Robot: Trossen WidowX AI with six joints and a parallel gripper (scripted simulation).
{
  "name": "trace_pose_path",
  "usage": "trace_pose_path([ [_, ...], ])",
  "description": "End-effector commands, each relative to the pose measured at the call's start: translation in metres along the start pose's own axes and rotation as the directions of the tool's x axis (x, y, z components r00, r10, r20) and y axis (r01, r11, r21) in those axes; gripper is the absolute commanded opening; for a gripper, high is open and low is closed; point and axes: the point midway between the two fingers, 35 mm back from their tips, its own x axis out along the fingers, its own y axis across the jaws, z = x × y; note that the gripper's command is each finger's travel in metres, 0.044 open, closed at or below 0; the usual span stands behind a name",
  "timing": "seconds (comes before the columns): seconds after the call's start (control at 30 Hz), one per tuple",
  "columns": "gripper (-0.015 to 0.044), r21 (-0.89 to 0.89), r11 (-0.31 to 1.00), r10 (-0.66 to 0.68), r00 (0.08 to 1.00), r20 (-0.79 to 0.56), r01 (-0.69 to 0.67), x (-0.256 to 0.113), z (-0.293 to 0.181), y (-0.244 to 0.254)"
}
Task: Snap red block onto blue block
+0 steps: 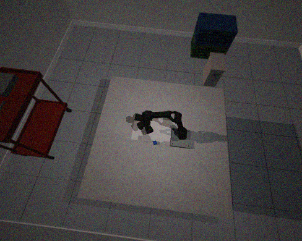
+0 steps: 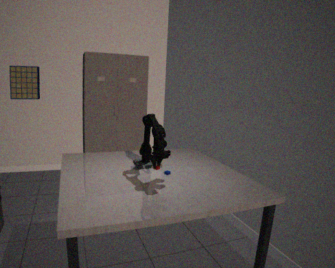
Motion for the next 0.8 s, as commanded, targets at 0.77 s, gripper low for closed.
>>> trace_pose_path([
  [0.77,0.0,0.012,1.0,0.026,1.0,-0.004,-0.026,-0.015,0.001,0.077],
])
